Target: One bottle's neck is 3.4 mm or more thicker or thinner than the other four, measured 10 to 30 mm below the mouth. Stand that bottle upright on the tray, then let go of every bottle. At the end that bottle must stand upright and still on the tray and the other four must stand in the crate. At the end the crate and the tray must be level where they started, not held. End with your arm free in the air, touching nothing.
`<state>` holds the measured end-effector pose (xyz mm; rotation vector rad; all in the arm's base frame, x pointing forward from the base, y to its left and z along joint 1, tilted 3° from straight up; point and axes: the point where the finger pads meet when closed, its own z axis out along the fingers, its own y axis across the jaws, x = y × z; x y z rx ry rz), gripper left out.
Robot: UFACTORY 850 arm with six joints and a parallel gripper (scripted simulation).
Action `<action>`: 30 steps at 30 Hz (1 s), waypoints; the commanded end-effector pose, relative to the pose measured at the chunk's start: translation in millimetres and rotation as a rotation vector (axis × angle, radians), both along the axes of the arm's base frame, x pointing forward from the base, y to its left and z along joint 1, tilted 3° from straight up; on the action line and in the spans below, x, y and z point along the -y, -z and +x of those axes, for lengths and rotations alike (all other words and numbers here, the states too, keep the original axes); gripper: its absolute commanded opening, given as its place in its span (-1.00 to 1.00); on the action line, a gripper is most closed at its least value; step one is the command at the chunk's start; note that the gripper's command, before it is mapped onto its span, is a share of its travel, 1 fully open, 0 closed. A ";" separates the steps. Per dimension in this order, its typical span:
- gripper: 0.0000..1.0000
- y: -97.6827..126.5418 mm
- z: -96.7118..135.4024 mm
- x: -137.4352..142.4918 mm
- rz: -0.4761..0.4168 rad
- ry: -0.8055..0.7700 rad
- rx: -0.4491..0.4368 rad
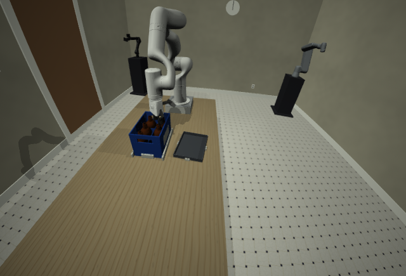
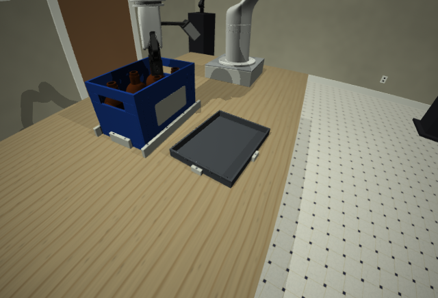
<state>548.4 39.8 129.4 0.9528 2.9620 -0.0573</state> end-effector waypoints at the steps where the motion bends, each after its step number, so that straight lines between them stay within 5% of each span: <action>1: 0.30 1.7 0.9 0.0 0.000 0.000 0.002; 30: 0.30 30.0 1.4 1.2 0.000 0.000 0.002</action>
